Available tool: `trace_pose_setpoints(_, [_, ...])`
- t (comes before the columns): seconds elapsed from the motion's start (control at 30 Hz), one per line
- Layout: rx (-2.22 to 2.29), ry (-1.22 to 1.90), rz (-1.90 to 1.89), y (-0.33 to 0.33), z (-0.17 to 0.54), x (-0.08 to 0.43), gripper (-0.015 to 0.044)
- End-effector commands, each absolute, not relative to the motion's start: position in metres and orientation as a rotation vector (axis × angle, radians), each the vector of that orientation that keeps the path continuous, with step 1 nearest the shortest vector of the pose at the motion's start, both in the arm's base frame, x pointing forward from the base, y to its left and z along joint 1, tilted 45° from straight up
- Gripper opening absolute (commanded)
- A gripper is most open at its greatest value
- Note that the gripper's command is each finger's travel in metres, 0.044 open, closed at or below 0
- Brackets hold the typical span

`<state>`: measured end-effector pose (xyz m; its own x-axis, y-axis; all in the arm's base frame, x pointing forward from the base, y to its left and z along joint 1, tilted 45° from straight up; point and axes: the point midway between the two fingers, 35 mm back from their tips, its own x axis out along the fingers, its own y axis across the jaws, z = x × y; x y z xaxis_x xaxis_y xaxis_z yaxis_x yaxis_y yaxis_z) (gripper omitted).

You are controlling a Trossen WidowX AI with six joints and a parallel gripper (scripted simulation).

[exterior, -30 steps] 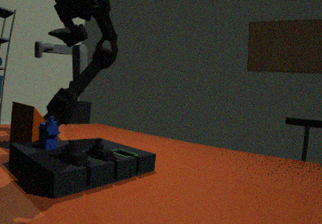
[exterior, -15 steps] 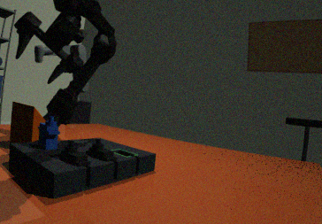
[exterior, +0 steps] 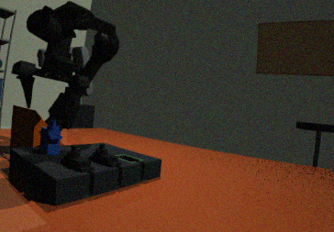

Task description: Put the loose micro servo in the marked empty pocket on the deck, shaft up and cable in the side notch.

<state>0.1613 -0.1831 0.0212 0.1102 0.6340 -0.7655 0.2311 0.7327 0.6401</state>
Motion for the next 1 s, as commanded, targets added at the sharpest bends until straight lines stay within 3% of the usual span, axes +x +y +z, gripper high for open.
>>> trace_pose_setpoints(0.0, [0.811,1.469,0.393,-0.171,0.021,0.159,0.044])
trace_pose_setpoints(0.97, [0.811,1.469,0.394,-0.142,-0.009,0.163,0.044])
